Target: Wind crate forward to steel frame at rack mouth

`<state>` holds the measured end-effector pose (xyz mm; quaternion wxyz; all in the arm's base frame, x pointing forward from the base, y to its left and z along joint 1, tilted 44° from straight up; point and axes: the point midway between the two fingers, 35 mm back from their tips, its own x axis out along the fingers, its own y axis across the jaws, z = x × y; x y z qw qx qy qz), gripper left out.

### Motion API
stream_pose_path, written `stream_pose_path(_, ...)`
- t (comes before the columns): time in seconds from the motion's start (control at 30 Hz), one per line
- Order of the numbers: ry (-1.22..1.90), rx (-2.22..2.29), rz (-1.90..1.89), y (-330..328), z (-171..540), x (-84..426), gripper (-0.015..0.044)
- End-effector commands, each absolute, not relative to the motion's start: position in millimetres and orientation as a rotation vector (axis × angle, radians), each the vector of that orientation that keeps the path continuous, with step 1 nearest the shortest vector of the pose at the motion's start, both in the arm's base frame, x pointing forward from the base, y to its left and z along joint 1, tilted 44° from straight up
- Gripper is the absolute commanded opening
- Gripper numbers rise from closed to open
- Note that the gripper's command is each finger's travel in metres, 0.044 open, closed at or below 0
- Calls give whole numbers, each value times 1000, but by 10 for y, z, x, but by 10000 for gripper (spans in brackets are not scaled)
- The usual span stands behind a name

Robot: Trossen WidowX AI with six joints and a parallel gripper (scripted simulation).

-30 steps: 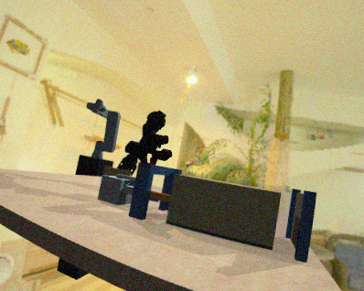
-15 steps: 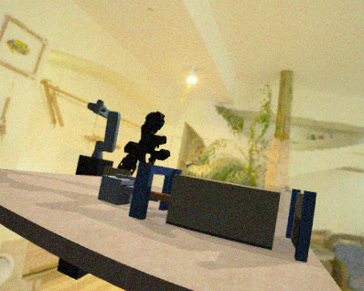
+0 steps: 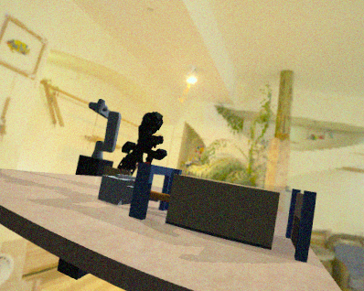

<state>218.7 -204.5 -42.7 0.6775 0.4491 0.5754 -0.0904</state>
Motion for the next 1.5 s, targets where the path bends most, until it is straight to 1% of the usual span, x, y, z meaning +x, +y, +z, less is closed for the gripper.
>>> stream_pose_path(0.0,1321,1026,-208,-1968,-418,2043,0)
stream_pose_path(1.47,1326,1026,-212,-1972,-400,1332,0)
